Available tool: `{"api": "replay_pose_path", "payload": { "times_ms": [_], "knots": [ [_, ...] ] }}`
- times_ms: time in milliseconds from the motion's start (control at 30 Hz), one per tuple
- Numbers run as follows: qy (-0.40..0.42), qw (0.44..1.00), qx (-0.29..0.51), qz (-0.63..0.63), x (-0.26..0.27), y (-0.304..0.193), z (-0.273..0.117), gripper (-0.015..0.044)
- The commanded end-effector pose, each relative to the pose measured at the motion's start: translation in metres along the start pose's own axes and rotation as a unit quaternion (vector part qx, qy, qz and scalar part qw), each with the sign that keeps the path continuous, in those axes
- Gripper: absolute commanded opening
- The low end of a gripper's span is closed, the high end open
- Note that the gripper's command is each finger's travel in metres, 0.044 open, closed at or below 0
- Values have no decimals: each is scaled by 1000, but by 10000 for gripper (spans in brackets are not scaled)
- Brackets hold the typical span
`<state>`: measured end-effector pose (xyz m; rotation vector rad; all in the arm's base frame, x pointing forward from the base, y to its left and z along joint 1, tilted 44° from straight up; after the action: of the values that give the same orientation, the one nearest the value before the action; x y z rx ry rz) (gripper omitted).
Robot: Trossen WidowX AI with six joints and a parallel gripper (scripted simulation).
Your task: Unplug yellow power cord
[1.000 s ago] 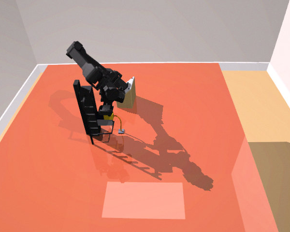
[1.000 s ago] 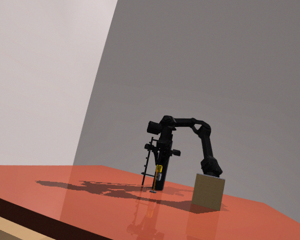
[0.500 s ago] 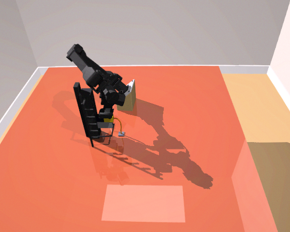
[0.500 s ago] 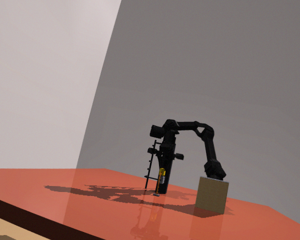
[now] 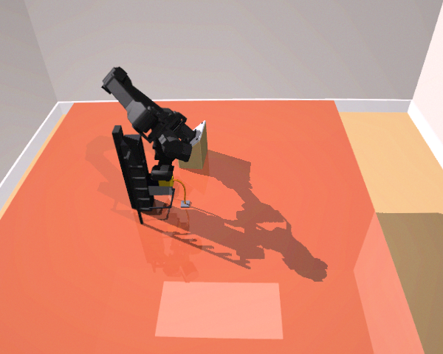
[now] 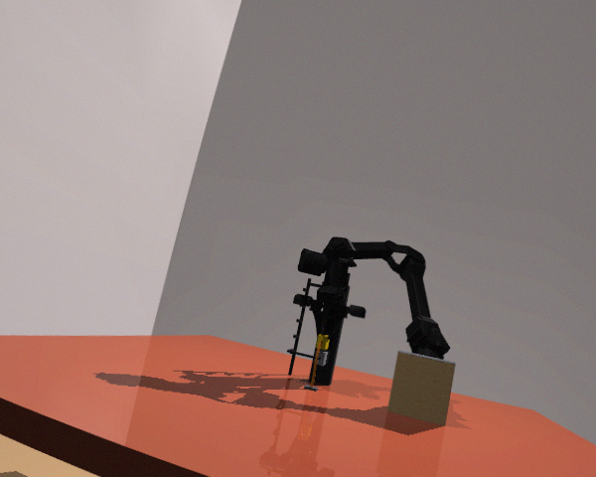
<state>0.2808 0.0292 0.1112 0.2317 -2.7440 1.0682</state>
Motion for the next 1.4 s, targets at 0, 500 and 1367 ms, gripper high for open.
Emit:
{"api": "replay_pose_path", "payload": {
  "times_ms": [0, 500, 1367],
  "knots": [
    [-2, 1000, -7, -5, -5, 13, -1, 0],
    [-2, 1000, -7, -5, -12, 37, -3, 0],
    [-1, 1000, -6, -6, -24, 90, -14, 440]
  ]
}}
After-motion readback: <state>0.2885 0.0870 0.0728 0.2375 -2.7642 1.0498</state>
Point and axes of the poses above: the point midway between the two fingers, 35 mm back from their tips, its own z axis out along the fingers, its own x axis across the jaws, y = z × x, the point moved 7 cm from there along -z, back along the fingers, and after that the axes turned 15 degrees about -z, right-handed, at the moved point
